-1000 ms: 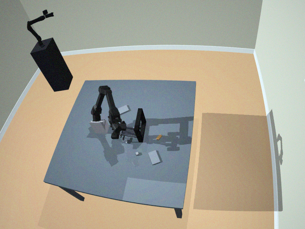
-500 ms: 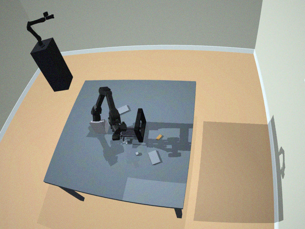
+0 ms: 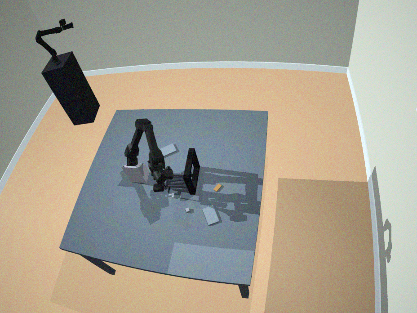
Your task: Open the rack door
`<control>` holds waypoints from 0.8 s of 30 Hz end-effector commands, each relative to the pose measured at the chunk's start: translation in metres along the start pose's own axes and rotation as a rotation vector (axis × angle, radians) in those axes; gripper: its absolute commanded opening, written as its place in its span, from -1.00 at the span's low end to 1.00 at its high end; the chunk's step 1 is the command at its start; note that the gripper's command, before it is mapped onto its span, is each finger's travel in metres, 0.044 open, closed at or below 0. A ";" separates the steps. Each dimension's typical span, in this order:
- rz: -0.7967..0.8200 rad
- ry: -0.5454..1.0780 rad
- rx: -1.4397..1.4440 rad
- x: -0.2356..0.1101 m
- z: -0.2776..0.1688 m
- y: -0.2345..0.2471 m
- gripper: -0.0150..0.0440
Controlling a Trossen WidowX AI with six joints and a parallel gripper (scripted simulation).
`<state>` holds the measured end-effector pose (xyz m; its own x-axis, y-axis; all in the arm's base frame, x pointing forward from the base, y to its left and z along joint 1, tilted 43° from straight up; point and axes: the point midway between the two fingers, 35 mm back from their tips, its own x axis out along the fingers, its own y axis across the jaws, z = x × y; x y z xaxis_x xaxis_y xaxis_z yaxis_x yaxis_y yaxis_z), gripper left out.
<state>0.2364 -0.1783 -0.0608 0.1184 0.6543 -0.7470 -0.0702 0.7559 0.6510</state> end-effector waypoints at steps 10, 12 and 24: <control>-0.003 -0.002 -0.005 -0.015 0.001 -0.002 0.48; -0.003 -0.002 -0.005 -0.018 0.001 -0.002 0.48; -0.003 -0.003 -0.003 -0.037 0.002 -0.002 0.48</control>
<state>0.2340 -0.1970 -0.0401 0.1165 0.6595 -0.7426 -0.0675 0.7512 0.6566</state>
